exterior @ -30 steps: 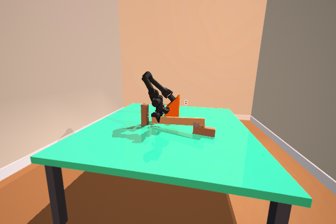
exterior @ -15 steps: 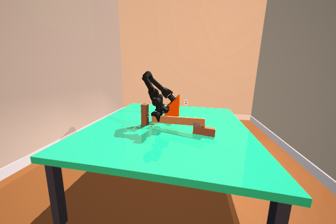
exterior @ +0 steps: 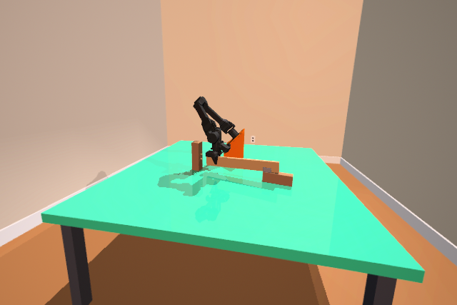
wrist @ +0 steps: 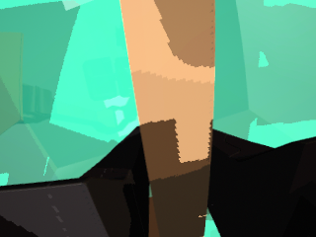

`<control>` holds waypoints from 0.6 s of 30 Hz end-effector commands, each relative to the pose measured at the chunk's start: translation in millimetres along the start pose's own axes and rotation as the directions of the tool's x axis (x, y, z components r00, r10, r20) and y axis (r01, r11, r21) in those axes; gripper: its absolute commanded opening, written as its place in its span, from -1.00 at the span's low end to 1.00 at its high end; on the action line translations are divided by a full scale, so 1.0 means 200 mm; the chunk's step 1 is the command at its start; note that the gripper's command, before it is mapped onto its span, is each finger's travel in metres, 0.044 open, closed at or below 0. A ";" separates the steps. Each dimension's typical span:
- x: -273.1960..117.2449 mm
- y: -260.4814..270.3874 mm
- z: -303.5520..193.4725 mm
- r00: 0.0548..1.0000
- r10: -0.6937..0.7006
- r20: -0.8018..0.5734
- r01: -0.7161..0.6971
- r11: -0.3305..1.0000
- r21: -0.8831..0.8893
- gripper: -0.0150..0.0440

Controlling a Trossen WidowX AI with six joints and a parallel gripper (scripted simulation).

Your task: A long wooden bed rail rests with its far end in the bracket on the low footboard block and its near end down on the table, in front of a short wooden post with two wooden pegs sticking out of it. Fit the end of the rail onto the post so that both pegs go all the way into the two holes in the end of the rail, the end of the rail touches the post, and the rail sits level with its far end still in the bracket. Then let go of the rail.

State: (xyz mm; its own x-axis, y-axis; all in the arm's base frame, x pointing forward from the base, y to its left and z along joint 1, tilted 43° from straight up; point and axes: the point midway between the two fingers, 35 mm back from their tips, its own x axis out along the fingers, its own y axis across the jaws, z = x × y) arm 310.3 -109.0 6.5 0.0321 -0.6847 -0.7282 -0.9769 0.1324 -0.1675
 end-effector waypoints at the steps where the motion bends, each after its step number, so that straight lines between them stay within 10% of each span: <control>1: -0.03 -0.01 0.01 1.000 -0.009 0.007 0.009 1.000 0.001 -0.49; 18: -0.07 -0.01 0.01 1.000 -0.009 0.007 0.009 1.000 0.001 -0.49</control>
State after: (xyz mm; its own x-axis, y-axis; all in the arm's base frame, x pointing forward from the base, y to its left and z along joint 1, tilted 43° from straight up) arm 310.2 -102.4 12.9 0.0329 -0.6839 -0.7288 -0.9769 0.1320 -0.1680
